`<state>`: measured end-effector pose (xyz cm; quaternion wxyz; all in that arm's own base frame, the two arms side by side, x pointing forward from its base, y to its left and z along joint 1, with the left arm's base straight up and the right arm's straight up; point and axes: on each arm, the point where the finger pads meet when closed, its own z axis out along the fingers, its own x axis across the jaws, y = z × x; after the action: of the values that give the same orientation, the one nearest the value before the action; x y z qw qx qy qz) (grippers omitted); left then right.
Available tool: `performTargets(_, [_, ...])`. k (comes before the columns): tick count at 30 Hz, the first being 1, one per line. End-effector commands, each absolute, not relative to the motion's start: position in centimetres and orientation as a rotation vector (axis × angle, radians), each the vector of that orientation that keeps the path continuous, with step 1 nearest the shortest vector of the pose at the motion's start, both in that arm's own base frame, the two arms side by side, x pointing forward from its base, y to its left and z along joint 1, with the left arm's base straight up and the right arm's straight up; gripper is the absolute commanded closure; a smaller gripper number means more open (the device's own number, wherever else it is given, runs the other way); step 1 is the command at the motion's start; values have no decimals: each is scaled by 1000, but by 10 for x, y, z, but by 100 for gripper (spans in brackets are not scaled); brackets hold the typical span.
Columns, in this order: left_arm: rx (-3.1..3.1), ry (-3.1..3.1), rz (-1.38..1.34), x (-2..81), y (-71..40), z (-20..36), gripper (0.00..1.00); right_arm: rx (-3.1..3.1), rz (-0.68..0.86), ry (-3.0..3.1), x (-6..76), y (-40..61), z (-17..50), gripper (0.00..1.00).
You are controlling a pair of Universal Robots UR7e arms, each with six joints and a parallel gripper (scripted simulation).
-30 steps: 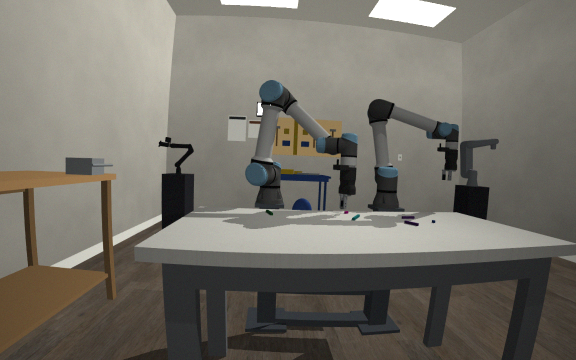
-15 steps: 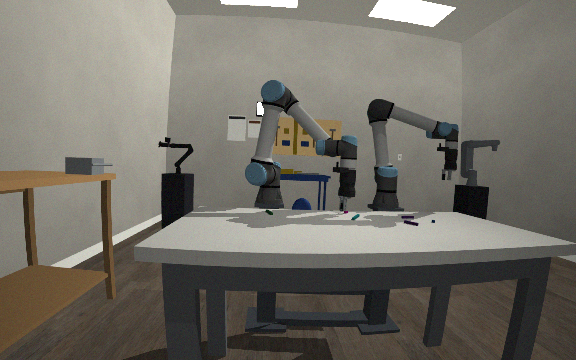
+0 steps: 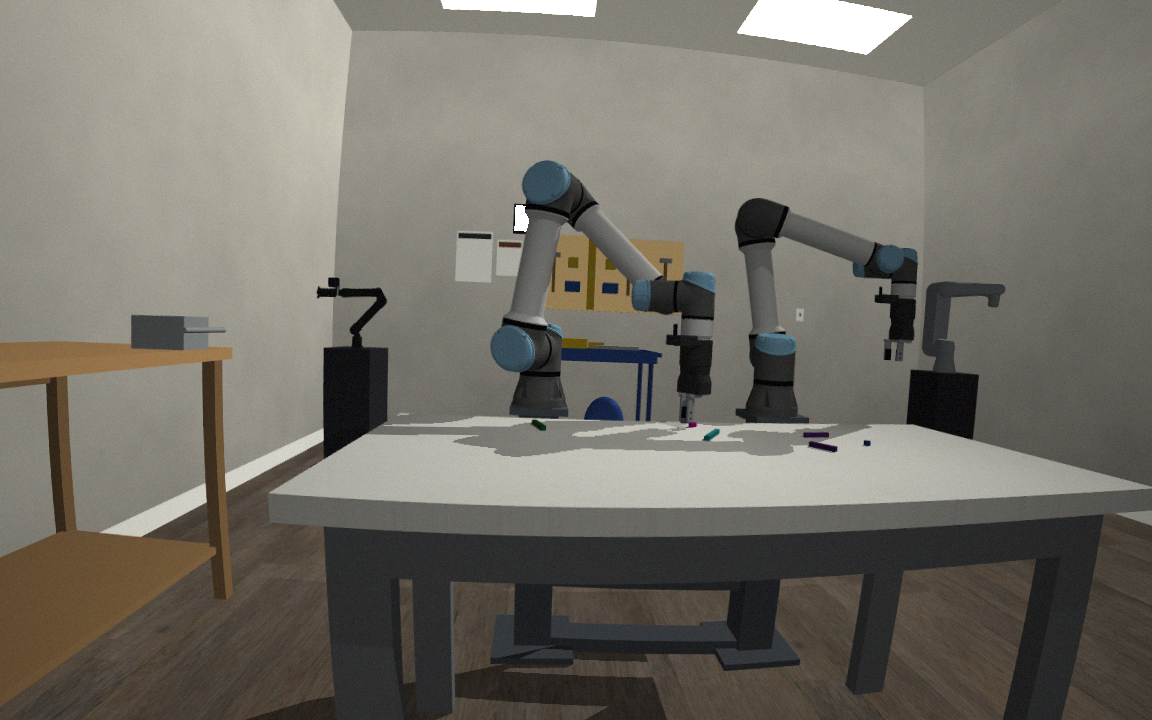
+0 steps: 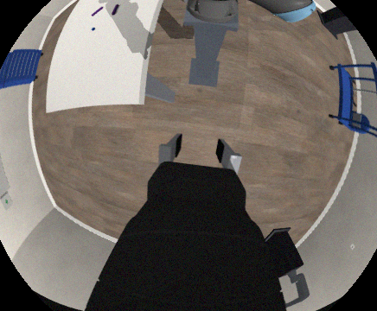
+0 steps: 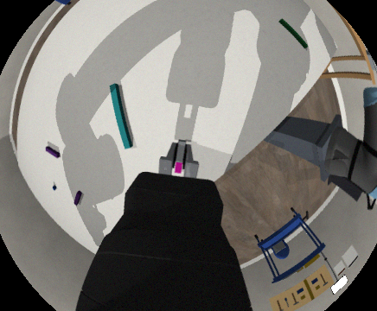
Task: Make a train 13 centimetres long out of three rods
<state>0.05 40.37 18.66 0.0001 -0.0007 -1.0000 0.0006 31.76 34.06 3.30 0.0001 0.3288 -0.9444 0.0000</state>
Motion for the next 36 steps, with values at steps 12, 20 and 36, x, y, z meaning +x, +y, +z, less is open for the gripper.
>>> performTargets(12, [-2, -3142, 0, 1, 404, 187, 0, 1033, -1, -2968, 318, 341, 33, 76])
performTargets(20, [-2, -3142, 0, 1, 404, 187, 0, 1033, -1, -2968, 318, 341, 33, 76])
performTargets(36, [-2, -3142, 0, 1, 404, 187, 0, 1033, -1, -2968, 318, 341, 23, 76])
